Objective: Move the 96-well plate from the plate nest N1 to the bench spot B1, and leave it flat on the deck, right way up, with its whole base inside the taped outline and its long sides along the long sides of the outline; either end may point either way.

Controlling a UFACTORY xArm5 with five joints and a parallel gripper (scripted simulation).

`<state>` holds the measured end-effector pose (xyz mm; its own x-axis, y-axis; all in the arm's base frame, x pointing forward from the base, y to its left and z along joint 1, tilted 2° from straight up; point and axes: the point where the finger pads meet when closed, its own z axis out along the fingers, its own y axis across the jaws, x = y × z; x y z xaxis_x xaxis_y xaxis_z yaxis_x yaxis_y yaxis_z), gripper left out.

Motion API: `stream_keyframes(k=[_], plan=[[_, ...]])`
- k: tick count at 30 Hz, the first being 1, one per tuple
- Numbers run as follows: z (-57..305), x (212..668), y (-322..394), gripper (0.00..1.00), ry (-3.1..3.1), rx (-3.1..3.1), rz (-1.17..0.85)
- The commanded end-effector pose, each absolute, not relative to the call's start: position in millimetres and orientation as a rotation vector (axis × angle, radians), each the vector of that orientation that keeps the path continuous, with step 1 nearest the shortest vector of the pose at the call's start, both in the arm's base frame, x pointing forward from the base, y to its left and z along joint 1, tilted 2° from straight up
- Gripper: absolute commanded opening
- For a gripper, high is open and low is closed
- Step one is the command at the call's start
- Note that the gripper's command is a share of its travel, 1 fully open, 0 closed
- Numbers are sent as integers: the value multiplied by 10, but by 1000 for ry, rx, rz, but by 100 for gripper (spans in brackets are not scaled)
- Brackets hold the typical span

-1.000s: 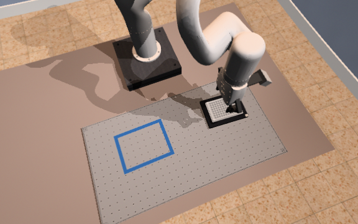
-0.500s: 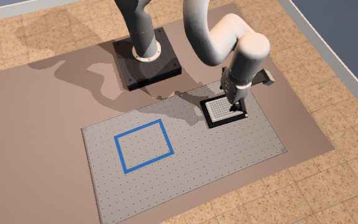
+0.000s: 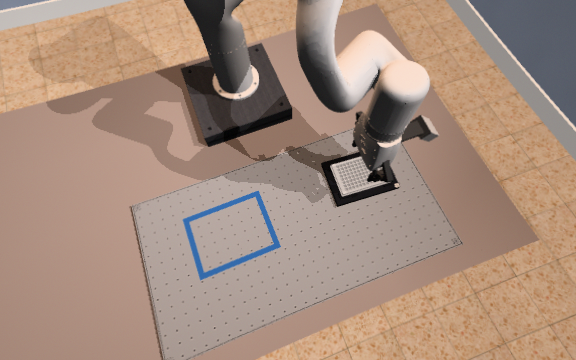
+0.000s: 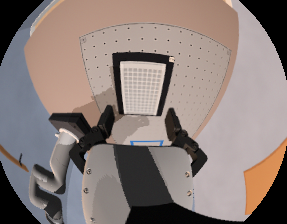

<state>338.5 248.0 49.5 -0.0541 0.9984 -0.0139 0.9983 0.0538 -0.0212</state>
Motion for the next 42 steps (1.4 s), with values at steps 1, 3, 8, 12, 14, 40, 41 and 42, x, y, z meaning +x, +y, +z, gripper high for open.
stream_keyframes(k=[1,3,8,12,14,40,41,42], plan=[[471,3400,2491,100,-2278,-2158,31],[438,3400,2490,100,-2278,-2158,31],[354,3399,2488,100,-2278,-2158,31],[288,3398,2487,100,-2278,-2158,31],[254,3398,2486,100,-2278,-2158,31],[59,3395,2481,100,-2278,-2158,31],[59,3395,2481,100,-2278,-2158,31],[52,3395,2481,100,-2278,-2158,31]])
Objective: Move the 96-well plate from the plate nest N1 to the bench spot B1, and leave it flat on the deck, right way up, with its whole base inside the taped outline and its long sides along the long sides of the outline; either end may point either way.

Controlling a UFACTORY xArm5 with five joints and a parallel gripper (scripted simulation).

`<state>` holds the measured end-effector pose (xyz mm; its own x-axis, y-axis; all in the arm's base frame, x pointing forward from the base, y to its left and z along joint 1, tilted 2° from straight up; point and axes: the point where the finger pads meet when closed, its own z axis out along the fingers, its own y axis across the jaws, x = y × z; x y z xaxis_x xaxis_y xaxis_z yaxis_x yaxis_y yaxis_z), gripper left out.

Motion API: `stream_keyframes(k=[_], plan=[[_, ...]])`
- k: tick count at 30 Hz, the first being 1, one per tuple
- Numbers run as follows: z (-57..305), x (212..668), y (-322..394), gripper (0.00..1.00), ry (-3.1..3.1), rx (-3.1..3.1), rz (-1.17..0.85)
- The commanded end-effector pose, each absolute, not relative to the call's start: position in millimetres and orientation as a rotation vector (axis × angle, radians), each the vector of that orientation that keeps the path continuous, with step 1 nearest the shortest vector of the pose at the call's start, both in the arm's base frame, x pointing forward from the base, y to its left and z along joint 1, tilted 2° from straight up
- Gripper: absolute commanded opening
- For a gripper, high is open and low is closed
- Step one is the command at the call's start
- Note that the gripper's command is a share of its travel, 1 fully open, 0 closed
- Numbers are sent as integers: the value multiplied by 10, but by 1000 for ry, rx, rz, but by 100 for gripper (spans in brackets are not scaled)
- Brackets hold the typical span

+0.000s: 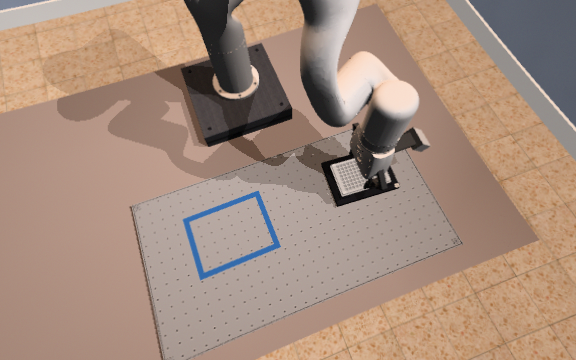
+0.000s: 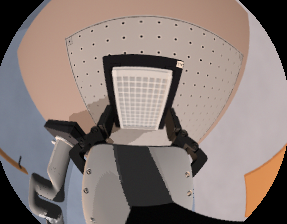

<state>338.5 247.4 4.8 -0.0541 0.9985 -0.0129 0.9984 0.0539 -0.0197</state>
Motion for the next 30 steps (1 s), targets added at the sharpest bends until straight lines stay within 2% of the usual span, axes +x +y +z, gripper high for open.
stream_keyframes(k=[1,30], plan=[[45,3395,2481,100,-2278,-2158,31],[-121,3393,2477,100,-2278,-2158,31]])
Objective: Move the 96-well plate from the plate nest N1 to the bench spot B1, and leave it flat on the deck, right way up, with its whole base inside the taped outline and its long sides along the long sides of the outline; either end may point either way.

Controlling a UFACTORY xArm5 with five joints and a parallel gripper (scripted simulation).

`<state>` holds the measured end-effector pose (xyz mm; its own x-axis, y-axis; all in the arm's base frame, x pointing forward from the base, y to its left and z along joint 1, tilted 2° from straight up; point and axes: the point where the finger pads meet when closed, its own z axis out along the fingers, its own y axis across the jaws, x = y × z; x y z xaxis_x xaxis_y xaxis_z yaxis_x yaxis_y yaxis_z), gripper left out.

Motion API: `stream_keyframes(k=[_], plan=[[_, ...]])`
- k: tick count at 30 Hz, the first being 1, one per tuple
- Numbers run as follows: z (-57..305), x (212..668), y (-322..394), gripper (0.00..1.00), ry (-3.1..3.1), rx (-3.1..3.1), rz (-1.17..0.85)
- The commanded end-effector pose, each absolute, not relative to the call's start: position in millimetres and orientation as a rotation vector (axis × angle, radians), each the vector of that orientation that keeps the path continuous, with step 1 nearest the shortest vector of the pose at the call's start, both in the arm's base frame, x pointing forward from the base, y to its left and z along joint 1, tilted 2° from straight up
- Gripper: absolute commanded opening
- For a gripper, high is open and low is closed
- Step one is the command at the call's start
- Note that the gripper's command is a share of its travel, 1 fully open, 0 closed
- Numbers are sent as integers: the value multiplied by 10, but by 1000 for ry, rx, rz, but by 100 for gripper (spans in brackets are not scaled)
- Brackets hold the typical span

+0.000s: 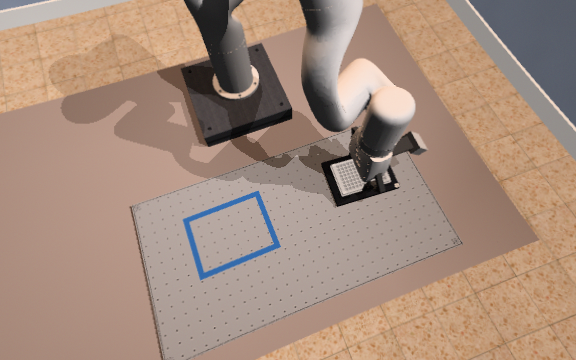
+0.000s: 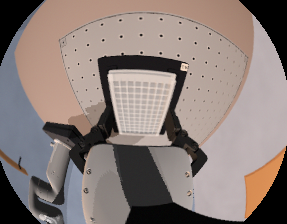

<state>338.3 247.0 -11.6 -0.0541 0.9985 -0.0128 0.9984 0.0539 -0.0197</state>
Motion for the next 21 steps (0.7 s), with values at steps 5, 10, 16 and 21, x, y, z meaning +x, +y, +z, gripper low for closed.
stream_keyframes(k=[5,10,16,21], plan=[[-142,3393,2477,100,-2278,-2158,31],[-142,3393,2477,100,-2278,-2158,31],[-142,3393,2477,100,-2278,-2158,31],[-135,3393,2477,0,-2278,-2158,31]])
